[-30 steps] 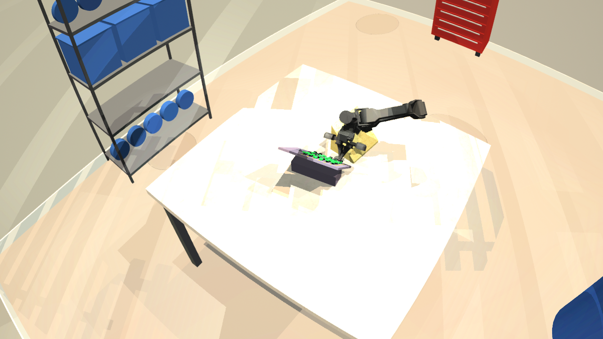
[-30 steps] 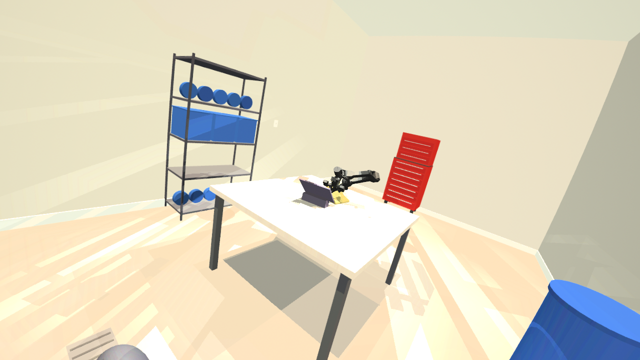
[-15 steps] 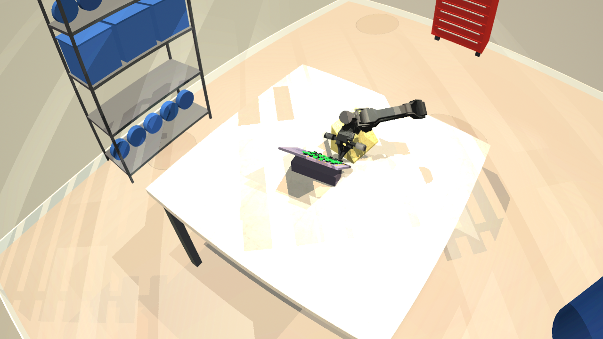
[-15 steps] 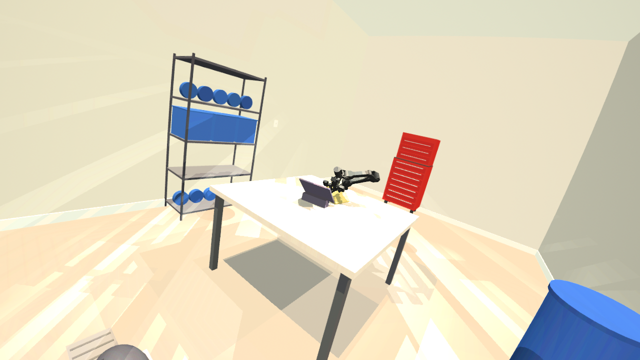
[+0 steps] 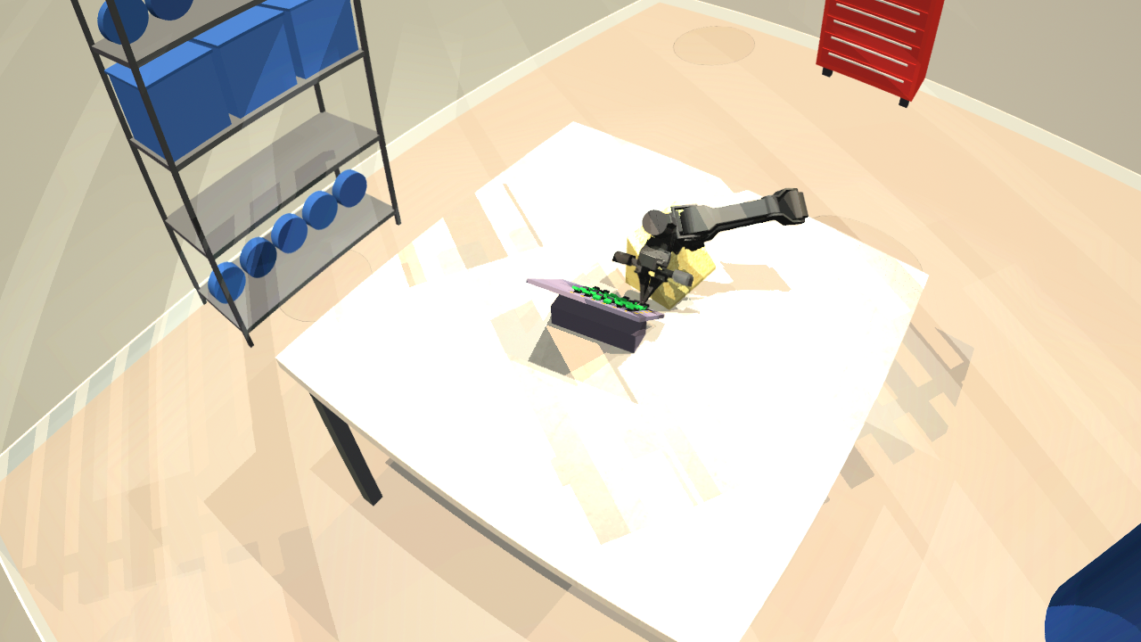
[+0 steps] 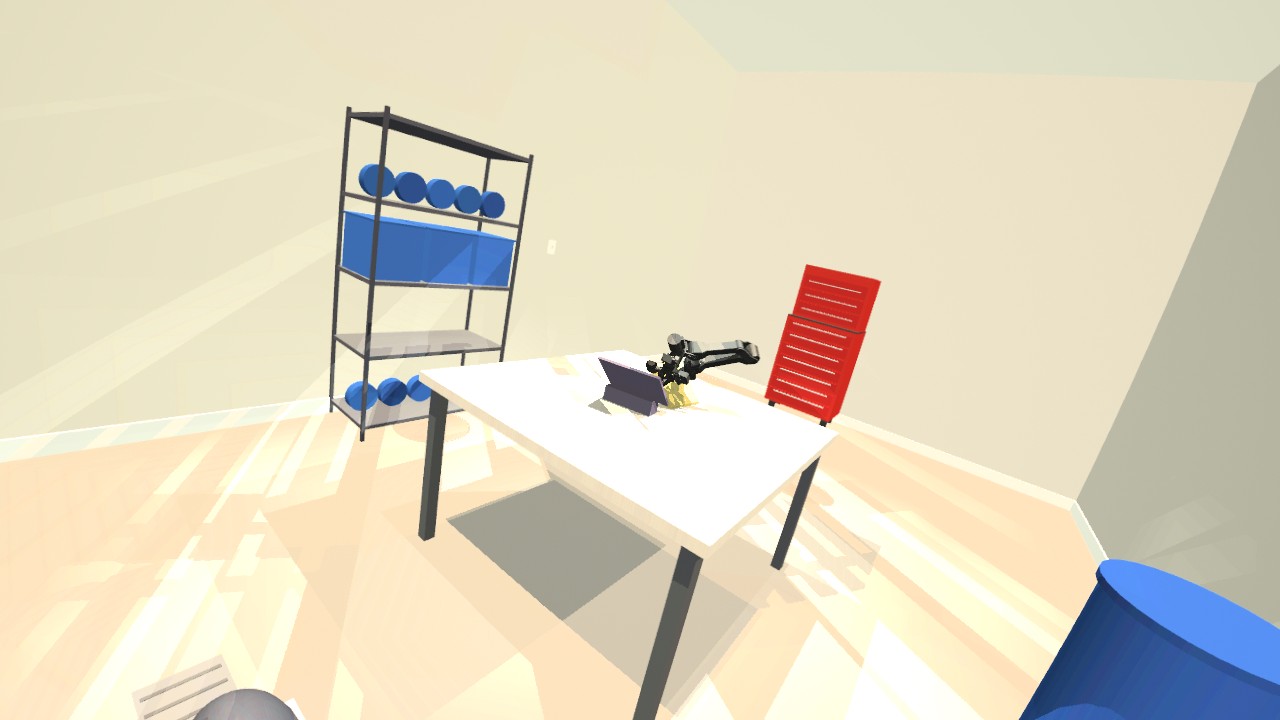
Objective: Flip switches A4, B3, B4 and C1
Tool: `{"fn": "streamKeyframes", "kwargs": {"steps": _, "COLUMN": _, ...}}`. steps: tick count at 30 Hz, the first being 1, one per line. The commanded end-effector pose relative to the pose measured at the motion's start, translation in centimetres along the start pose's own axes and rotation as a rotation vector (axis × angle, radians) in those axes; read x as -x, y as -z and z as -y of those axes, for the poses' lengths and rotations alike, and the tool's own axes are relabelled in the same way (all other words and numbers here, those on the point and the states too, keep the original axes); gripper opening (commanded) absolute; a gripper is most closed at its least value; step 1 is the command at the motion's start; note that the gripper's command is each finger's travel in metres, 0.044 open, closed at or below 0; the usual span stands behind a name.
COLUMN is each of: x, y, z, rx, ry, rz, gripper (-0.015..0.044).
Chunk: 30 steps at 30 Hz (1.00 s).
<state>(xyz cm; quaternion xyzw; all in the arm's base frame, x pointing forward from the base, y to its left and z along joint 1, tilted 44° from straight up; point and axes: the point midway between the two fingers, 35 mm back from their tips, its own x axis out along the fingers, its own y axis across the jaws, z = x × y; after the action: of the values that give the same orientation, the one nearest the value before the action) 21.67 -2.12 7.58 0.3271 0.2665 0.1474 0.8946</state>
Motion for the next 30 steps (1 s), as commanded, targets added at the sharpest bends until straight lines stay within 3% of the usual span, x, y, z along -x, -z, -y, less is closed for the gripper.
{"fn": "streamKeyframes", "kwargs": {"steps": 1, "x": -0.07, "y": 0.10, "z": 0.07, "rx": -0.006, "ry": 0.003, "rz": -0.001, "gripper": 0.0000}}
{"fn": "streamKeyframes", "kwargs": {"steps": 30, "x": -0.46, "y": 0.11, "z": 0.06, "rx": -0.006, "ry": 0.003, "rz": -0.001, "gripper": 0.0000}}
